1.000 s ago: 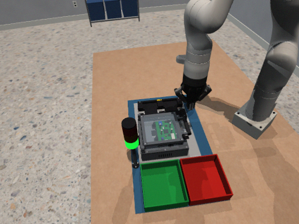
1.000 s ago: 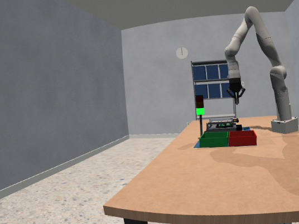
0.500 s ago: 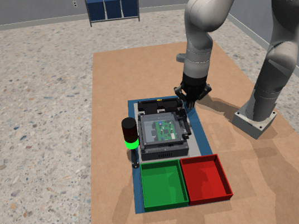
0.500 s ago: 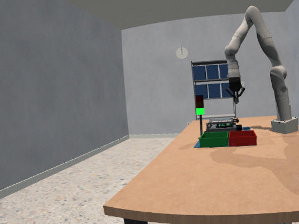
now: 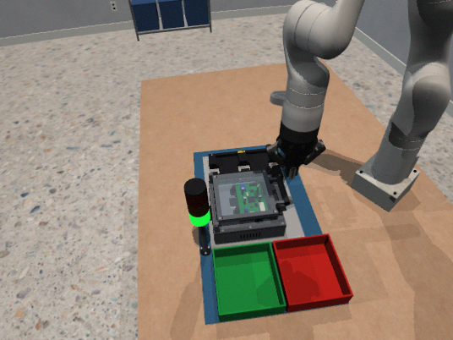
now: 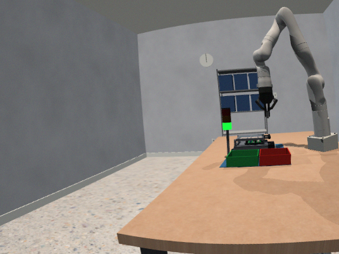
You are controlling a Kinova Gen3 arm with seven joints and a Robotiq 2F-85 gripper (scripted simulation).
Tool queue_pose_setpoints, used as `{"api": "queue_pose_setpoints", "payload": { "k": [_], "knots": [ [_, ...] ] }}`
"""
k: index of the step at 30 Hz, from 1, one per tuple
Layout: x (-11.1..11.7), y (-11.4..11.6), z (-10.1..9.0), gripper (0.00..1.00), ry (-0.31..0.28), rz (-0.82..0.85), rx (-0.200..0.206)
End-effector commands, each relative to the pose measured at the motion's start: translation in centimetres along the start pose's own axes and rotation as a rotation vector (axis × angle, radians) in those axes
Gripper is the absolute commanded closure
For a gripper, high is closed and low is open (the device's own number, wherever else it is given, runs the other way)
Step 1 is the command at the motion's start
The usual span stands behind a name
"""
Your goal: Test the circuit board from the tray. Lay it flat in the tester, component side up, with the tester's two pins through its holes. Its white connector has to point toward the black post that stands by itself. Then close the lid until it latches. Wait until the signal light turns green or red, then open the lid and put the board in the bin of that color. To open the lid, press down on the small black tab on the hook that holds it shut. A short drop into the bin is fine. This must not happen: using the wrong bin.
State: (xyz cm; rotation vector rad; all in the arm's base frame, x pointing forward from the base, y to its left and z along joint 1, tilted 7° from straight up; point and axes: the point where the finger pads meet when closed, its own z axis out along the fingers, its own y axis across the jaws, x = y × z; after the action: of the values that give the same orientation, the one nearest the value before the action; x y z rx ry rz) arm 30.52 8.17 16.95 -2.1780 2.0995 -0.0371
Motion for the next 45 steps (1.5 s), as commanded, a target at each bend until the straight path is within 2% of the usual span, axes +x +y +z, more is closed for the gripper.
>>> {"api": "queue_pose_setpoints", "payload": {
  "k": [1, 6, 16, 20, 30, 37, 45],
  "knots": [
    [-1.2, 0.0, 0.1, 1.0, -0.004, -0.017, -0.002],
    [-2.0, 0.0, 0.1, 1.0, -0.004, -0.017, -0.002],
    [-2.0, 0.0, 0.4, 1.0, -0.004, -0.017, -0.002],
    [-2.1, 0.0, 1.6, 1.0, -0.004, -0.017, -0.002],
    [-2.1, 0.0, 6.0, 1.0, -0.004, -0.017, -0.002],
    [-2.1, 0.0, 7.0, 1.0, -0.004, -0.017, -0.002],
    [-2.1, 0.0, 7.1, 1.0, -0.004, -0.017, -0.002]
  ]
}}
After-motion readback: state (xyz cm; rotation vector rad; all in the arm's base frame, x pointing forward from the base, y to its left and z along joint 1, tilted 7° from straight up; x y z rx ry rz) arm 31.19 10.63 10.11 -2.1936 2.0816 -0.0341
